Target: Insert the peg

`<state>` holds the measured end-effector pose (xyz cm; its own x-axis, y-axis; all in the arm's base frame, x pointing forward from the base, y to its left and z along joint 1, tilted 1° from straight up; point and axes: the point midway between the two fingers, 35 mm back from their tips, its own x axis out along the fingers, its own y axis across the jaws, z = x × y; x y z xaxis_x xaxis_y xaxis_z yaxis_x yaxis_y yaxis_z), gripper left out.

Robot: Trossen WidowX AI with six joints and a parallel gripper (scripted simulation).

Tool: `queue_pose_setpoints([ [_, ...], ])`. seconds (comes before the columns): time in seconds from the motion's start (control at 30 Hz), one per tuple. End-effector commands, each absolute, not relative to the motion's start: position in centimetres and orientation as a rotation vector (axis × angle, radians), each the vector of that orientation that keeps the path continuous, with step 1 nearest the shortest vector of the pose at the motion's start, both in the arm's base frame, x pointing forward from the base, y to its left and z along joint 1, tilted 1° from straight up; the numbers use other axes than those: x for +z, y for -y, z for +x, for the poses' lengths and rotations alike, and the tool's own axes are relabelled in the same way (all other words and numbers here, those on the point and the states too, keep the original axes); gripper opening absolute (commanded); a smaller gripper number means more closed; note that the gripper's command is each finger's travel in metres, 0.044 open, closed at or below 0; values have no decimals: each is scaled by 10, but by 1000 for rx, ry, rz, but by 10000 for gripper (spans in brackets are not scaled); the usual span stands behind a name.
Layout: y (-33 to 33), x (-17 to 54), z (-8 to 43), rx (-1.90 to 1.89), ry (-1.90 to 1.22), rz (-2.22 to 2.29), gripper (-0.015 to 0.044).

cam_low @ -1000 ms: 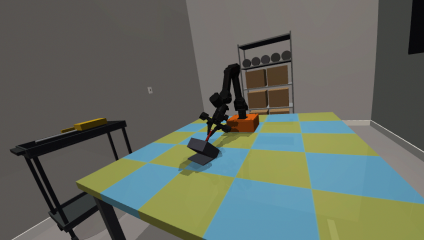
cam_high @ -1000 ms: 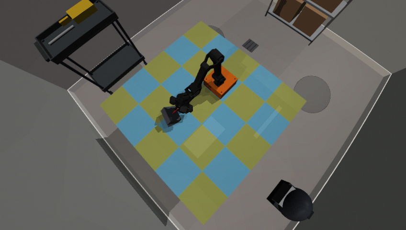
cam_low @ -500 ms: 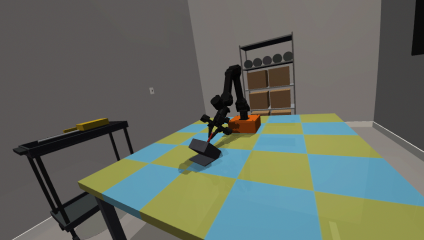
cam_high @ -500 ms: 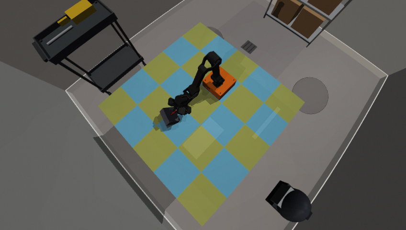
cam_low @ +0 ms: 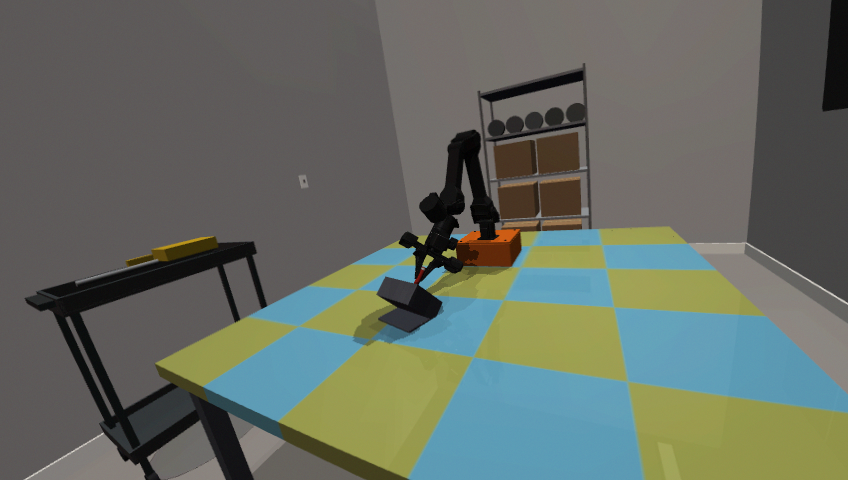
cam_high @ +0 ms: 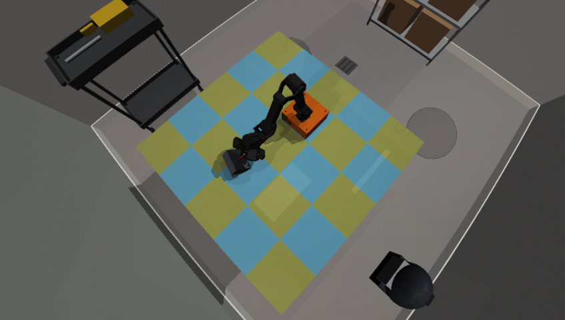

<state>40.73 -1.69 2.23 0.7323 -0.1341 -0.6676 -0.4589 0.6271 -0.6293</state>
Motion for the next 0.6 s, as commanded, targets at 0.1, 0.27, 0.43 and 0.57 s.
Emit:
queue_pose_setpoints([
  [0.1, 17, 18, 411, 213, -750, -896, 0],
  [0.27, 17, 16, 413, 213, -749, -896, 0],
  [0.43, 18, 14, 414, 213, -749, -896, 0],
  [0.57, 18, 14, 415, 213, -749, -896, 0],
])
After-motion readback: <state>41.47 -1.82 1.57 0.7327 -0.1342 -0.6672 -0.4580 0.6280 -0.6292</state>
